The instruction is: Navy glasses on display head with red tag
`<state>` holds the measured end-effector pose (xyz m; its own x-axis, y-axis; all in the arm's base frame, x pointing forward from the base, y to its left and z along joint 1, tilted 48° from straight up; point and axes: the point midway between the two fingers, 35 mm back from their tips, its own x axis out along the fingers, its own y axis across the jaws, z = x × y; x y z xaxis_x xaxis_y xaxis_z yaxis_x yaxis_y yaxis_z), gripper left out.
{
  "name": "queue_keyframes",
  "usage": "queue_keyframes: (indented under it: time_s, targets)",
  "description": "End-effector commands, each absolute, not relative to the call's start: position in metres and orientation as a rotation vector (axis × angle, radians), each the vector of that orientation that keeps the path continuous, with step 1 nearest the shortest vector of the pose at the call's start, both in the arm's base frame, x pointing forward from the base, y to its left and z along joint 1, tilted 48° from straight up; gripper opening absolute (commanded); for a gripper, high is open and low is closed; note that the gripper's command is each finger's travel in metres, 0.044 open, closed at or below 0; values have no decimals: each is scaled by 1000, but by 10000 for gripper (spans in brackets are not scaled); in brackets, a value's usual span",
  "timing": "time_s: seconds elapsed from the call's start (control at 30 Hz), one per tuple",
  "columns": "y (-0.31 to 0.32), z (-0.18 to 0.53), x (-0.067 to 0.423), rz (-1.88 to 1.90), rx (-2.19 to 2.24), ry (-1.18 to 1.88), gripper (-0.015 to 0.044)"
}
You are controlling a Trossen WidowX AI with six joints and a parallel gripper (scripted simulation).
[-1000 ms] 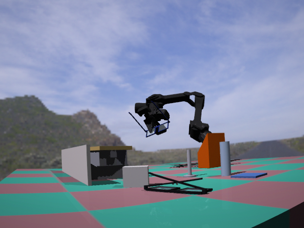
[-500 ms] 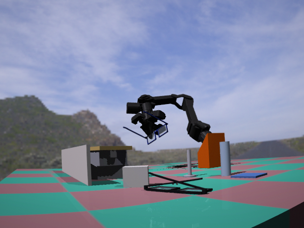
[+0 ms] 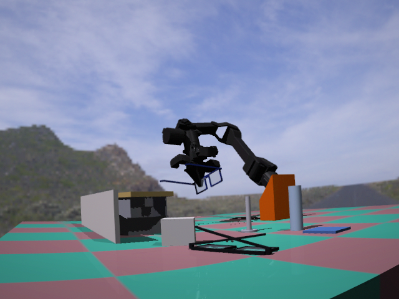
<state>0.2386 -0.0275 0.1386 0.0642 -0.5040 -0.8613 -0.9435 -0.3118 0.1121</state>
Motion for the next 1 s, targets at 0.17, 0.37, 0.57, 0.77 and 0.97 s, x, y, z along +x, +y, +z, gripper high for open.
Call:
queue_keyframes:
  time_s: [0.17,0.37,0.57,0.77,0.97]
  targets:
    - [-8,111,247,1011,-1924,1617,0]
    - [5,95,250,876,-1995,1680,0]
    - [3,93,251,838,-2025,1690,0]
    - [-2,89,252,826,-2038,1690,0]
    - [-6,84,253,858,-2006,1682,0]
